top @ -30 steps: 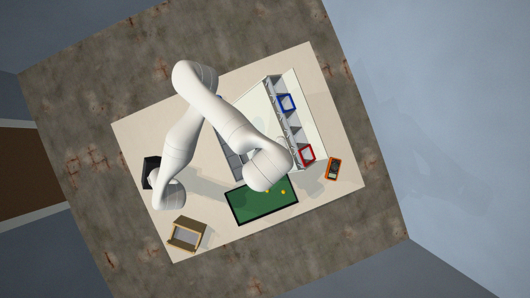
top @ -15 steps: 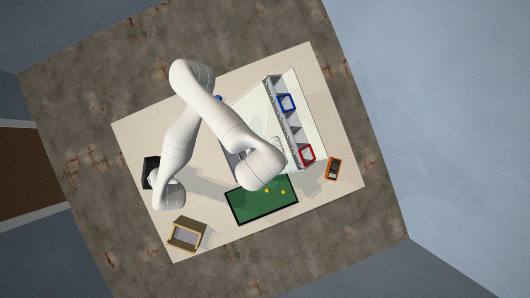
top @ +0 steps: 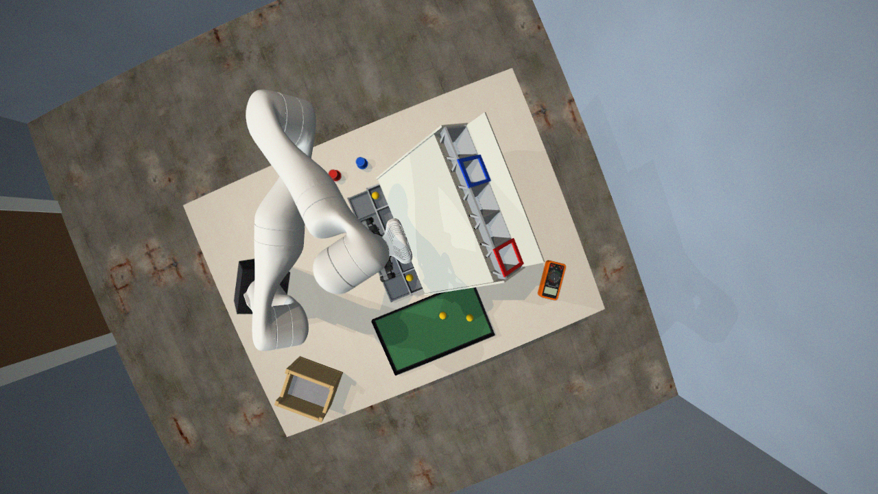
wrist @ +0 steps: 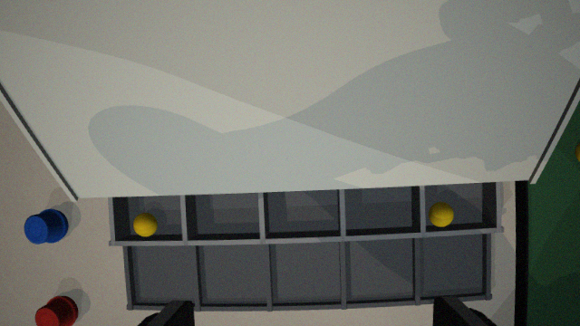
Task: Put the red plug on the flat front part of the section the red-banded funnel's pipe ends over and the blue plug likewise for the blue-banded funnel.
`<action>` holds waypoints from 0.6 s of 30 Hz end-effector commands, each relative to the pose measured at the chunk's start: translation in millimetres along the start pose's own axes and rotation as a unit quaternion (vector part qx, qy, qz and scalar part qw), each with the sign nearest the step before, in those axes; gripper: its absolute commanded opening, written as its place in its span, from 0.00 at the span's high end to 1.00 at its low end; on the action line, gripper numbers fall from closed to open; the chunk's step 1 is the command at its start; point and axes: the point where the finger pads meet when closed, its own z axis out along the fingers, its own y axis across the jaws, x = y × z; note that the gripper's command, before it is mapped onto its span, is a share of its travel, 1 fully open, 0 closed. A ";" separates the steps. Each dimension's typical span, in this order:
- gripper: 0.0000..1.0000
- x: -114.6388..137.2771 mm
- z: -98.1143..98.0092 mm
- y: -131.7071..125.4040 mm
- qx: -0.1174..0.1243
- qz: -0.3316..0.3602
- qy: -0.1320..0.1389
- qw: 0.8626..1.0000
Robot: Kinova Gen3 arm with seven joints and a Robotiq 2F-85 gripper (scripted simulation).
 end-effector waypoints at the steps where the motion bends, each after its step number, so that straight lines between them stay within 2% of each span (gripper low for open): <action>1: 0.00 -22.0 13.1 -10.2 0.003 0.003 0.000 1.000; 18: 0.00 -19.3 12.8 -11.7 0.007 0.007 0.002 1.000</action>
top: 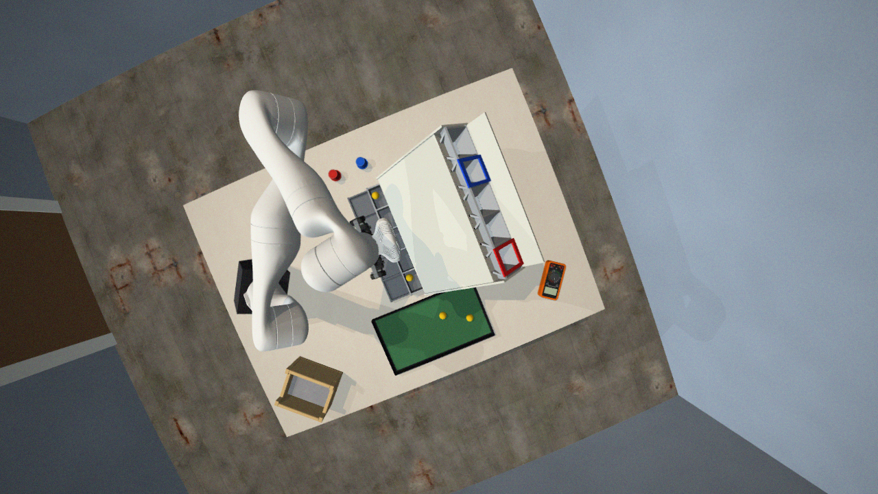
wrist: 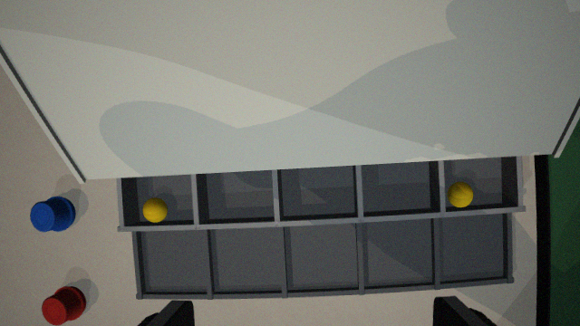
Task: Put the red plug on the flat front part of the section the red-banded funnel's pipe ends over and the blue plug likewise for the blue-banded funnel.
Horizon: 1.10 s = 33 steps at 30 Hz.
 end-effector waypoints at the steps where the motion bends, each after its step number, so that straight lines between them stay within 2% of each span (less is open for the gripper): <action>1: 0.00 0.2 -0.4 0.0 0.000 0.000 0.000 1.000; 32: 0.00 0.1 -0.3 0.0 0.000 0.000 0.000 1.000; 33: 0.50 0.1 -0.3 0.0 0.000 0.000 0.000 1.000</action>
